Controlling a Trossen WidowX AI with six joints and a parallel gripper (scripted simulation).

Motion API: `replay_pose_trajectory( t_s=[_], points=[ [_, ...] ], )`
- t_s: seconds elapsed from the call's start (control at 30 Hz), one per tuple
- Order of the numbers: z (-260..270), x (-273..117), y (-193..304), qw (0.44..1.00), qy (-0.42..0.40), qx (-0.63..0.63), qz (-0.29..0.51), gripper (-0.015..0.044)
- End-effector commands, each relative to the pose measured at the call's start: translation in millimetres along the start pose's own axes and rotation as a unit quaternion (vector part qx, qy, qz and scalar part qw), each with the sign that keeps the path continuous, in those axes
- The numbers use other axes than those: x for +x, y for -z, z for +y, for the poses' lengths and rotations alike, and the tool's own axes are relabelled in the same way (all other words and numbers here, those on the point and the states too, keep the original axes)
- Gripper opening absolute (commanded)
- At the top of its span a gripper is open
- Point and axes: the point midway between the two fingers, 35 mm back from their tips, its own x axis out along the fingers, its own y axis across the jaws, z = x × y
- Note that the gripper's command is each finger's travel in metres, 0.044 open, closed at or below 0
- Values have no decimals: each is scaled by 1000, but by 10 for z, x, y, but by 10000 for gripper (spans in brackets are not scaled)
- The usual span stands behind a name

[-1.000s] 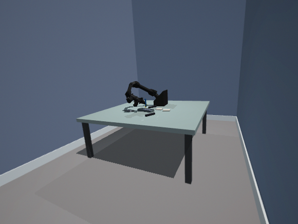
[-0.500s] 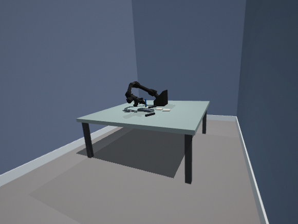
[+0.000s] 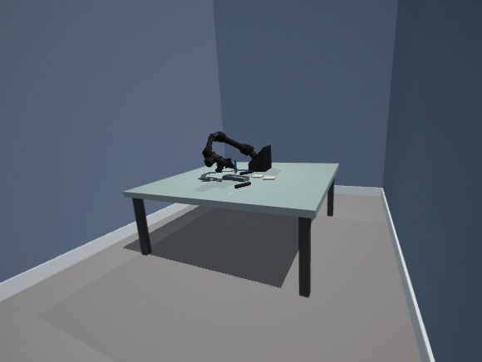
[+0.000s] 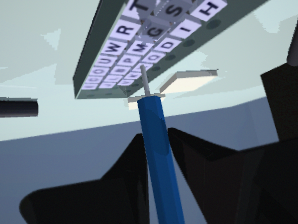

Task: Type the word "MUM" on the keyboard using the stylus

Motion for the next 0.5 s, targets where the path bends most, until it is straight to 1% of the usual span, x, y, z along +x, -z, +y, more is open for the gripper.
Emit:
replay_pose_trajectory(
  t_s=[0.0, 0.47],
  points=[
    [3, -3, -16, 1000, 0, -2, -2, 81],
    [3, 38, -89, 1000, 0, -2, -2, 81]
  ],
)
